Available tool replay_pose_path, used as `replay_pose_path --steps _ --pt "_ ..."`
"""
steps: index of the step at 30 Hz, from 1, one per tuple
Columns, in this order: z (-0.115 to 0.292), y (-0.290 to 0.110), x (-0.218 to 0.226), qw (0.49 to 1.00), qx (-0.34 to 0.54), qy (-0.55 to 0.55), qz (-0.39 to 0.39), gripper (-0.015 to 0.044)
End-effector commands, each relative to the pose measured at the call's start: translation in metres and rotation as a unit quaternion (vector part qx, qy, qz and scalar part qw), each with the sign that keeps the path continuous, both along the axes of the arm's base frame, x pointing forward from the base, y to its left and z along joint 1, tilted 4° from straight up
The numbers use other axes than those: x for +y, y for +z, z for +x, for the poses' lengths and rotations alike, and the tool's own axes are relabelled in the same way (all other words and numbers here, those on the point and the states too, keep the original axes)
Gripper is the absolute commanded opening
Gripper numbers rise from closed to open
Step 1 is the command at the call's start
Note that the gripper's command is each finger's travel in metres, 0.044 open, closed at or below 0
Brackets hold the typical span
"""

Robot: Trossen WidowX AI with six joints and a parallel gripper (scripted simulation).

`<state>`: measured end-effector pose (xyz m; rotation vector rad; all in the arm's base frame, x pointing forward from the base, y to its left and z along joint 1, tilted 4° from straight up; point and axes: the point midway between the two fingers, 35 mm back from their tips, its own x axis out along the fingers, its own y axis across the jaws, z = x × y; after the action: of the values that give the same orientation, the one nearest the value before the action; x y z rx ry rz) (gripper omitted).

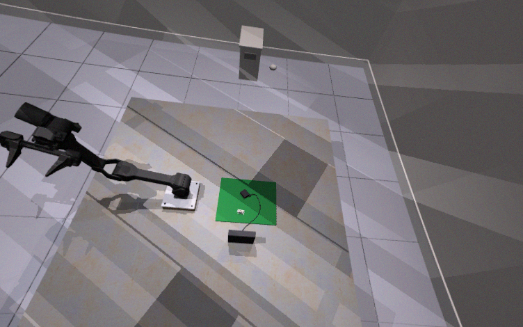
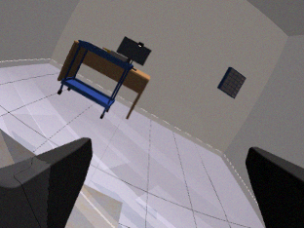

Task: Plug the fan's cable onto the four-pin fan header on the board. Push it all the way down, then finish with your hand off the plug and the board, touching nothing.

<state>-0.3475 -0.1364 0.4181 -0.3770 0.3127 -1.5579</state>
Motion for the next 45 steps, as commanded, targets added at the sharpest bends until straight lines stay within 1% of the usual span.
replay_pose_path --steps 1,2,4,6,8,13,16,22,27,31,35,41,45 --pt "0.000 0.000 0.000 1.000 0.000 0.000 0.000 0.0426" --pt "0.000 0.000 0.000 1.000 0.000 0.000 0.000 0.0440" --pt "0.000 0.000 0.000 1.000 0.000 0.000 0.000 0.0440" --pt "0.004 0.004 0.002 1.000 -0.008 0.003 -0.006 0.0387" --pt "0.019 0.017 0.004 0.999 -0.022 0.015 -0.021 0.0335" --pt "0.087 0.066 0.004 0.996 -0.005 0.067 -0.050 0.0210" --pt "0.119 0.080 0.000 0.992 0.017 0.103 -0.065 0.0210" --pt "0.219 0.115 0.005 0.978 0.044 0.191 -0.075 0.0210" --pt "0.305 0.124 0.012 0.962 0.060 0.262 -0.053 0.0210" --pt "0.374 0.118 0.019 0.945 0.073 0.317 -0.018 0.0210" --pt "0.441 0.101 0.027 0.926 0.085 0.368 0.034 0.0210" --pt "0.533 0.054 0.041 0.888 0.098 0.426 0.144 0.0210" --pt "0.581 0.013 0.053 0.859 0.100 0.446 0.229 0.0210"
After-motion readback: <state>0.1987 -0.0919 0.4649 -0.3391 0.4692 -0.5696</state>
